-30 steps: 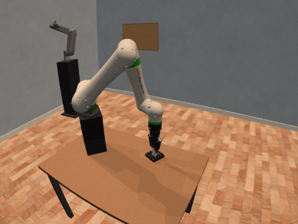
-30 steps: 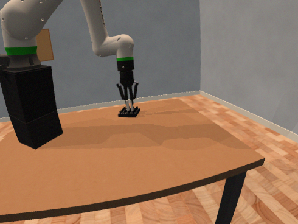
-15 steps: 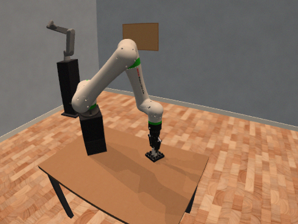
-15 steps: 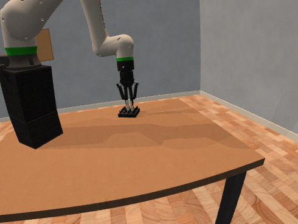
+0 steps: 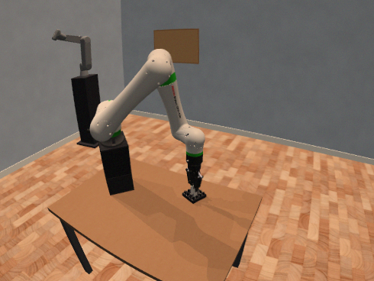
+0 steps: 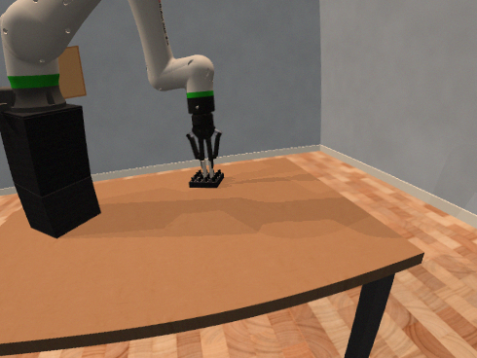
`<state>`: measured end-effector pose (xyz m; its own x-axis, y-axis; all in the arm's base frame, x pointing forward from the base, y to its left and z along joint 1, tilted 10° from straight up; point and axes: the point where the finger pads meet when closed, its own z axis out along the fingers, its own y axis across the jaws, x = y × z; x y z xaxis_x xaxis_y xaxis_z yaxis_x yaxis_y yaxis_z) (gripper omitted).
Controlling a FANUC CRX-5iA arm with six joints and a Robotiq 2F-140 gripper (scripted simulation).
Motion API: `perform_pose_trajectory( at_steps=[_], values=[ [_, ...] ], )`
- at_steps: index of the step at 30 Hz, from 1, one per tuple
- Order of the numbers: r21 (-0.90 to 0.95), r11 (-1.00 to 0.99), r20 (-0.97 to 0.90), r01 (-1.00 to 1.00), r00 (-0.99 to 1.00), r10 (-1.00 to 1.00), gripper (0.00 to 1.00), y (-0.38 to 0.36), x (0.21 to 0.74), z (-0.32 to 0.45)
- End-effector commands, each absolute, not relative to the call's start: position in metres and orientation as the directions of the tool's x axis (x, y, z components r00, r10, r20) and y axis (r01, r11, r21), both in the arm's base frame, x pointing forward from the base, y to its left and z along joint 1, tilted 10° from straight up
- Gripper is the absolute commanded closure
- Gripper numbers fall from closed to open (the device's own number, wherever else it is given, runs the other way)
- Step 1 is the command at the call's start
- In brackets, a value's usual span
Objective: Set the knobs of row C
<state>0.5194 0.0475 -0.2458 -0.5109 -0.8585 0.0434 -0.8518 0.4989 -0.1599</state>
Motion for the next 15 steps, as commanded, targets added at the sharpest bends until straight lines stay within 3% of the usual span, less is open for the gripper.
perform_pose_trajectory(
  at_steps=[1, 2, 3, 15],
  values=[
    [-0.160, 0.499, 0.043, -0.852, -0.511, -0.859, 0.88, 0.0476, 0.5196, -0.2457],
    [-0.160, 0.499, 0.043, -0.852, -0.511, -0.859, 0.88, 0.0476, 0.5196, -0.2457],
    [-0.160, 0.499, 0.043, -0.852, -0.511, -0.859, 0.95, 0.0476, 0.5196, -0.2457],
    [-0.160, 0.499, 0.043, -0.852, -0.511, -0.859, 0.95, 0.0476, 0.5196, -0.2457]
  ],
)
